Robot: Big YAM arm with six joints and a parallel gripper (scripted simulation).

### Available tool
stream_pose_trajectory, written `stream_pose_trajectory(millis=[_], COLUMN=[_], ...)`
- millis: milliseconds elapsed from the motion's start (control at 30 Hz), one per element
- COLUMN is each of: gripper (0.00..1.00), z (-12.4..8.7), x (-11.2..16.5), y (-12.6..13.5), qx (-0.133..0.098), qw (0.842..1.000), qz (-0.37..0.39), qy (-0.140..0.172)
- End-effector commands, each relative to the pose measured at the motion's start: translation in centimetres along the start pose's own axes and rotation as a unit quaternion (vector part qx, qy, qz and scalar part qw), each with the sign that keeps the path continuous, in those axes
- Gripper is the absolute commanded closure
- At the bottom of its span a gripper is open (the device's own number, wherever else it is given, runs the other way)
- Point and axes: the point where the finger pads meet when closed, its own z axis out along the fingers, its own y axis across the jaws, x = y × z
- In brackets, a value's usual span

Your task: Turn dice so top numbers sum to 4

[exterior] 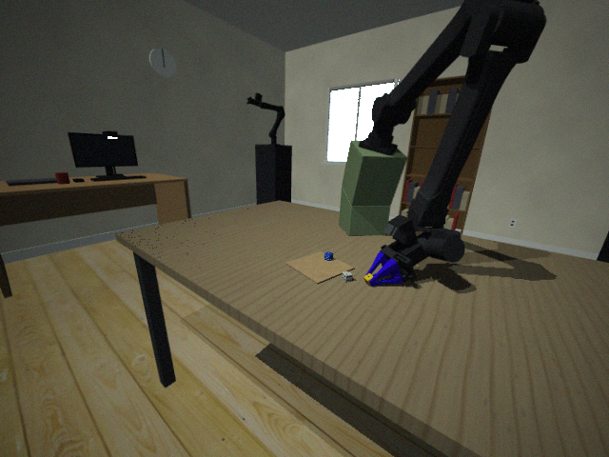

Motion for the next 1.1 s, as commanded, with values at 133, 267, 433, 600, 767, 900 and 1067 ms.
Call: stream_pose_trajectory(millis=[133,267,433,600,767,900,1067], gripper=[0.85,0.85,0.85,0.85,0.85,0.85,0.85], z=[0.5,0.54,0.55,0.53,0.53,0.53,0.53], x=[-0.39,-0.29,-0.25,-0.34,-0.34,-0.34,-0.34], y=[0.3,0.22,0.18,0.32,0.31,0.31,0.31], qx=[0.0,0.0,0.0,0.0,0.0,0.0,0.0], qw=[1.0,1.0,1.0,1.0,1.0,1.0,1.0], qz=[0.006,0.005,0.005,0.006,0.006,0.006,0.006], qy=[-0.004,-0.004,-0.004,-0.004,-0.004,-0.004,-0.004])
